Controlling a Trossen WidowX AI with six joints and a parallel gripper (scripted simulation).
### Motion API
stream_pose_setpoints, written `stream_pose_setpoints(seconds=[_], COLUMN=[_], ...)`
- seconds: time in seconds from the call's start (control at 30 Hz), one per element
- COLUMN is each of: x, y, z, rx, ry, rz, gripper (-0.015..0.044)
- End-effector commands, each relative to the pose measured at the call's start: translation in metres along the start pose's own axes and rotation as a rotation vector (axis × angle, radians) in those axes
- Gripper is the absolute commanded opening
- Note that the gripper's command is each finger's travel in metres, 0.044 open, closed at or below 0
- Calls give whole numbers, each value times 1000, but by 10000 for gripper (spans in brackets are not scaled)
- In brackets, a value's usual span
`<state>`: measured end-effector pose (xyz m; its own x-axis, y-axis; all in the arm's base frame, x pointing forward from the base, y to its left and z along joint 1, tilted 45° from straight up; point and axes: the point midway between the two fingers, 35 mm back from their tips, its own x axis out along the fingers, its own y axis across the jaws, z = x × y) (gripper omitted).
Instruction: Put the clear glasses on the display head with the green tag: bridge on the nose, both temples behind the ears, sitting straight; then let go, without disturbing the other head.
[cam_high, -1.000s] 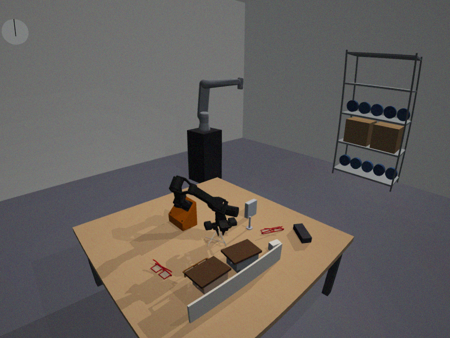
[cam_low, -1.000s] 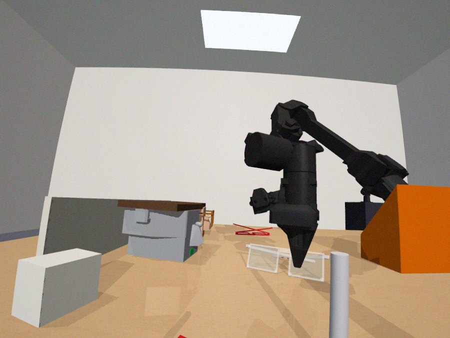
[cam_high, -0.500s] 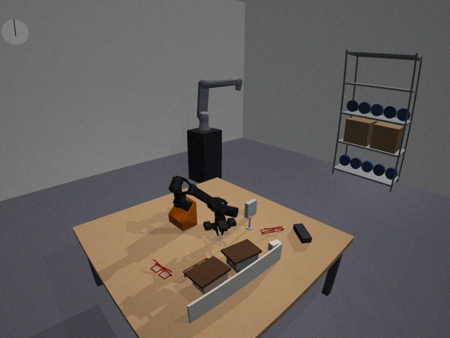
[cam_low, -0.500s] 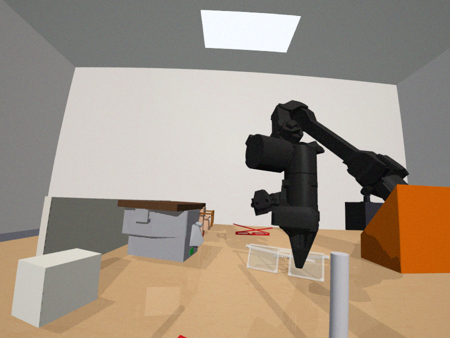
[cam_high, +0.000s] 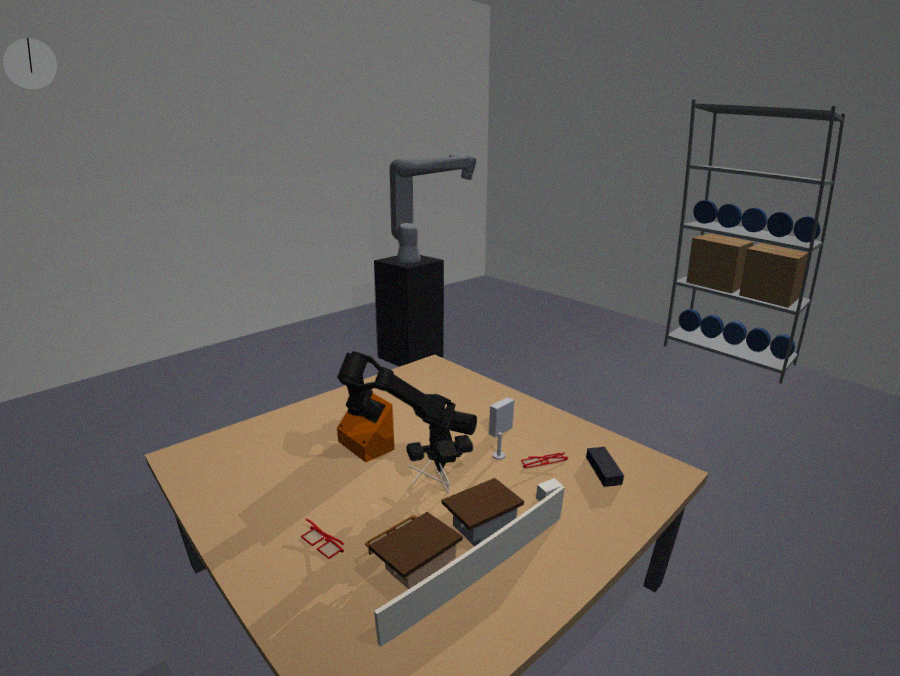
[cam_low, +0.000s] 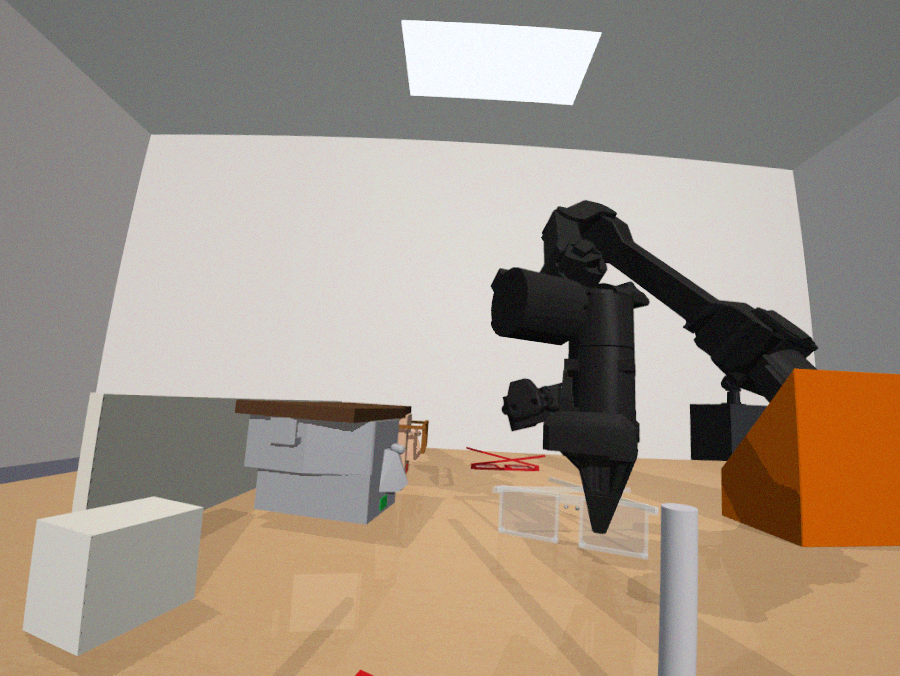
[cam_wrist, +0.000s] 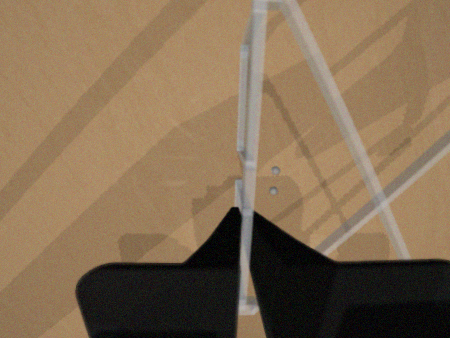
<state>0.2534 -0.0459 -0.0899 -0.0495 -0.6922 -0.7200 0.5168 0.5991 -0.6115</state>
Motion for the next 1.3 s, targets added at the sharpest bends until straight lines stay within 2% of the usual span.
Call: stream_pose_setpoints(seconds=[0.0, 0.2, 0.67, 0.9, 1.27], x=[0, -14, -103, -106, -114], y=[0, 3, 7, 14, 54], z=[0, 2, 0, 1, 11], rx=[1, 1, 0, 47, 311], ry=[1, 2, 0, 0, 1], rz=[0, 3, 0, 0, 4], gripper=[0, 0, 0, 0, 0])
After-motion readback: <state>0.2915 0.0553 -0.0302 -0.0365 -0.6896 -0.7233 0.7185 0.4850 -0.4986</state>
